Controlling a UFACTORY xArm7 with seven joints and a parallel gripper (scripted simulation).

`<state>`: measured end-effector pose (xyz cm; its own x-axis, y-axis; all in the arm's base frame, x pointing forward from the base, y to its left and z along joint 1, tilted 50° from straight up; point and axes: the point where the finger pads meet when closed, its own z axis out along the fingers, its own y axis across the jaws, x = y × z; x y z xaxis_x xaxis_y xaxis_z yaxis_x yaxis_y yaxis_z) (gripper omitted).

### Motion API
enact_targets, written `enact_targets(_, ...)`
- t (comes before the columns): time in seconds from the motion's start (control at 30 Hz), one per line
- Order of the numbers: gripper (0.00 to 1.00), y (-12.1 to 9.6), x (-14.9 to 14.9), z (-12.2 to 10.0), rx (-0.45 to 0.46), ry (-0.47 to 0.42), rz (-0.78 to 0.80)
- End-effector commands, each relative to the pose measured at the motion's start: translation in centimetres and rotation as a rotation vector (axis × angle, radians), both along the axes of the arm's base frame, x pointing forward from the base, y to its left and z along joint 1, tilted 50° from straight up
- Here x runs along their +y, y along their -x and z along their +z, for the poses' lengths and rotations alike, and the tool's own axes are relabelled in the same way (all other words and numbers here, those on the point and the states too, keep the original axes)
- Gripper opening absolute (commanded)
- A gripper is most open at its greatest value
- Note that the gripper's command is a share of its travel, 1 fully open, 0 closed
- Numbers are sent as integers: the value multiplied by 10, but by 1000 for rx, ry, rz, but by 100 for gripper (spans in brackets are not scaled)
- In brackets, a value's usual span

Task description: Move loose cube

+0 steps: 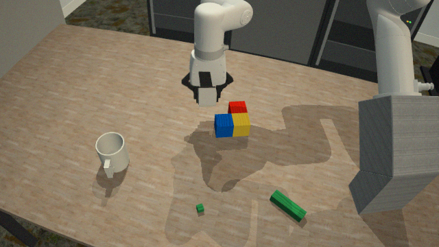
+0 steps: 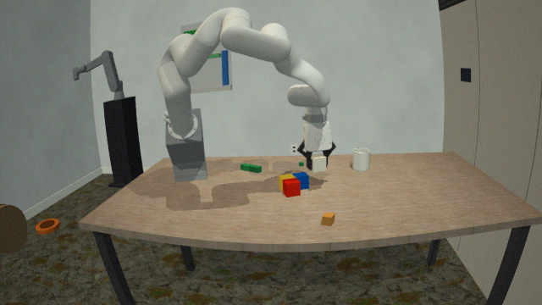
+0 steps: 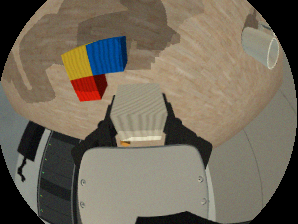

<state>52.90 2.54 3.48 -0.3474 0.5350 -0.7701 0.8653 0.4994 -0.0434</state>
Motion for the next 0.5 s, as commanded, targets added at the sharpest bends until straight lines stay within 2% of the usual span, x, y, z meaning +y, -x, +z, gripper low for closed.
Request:
enact_targets(0.0, 0, -1, 2, 0, -1, -2, 4)
enact_targets(0.47, 0, -3, -1, -3, -1, -2, 4)
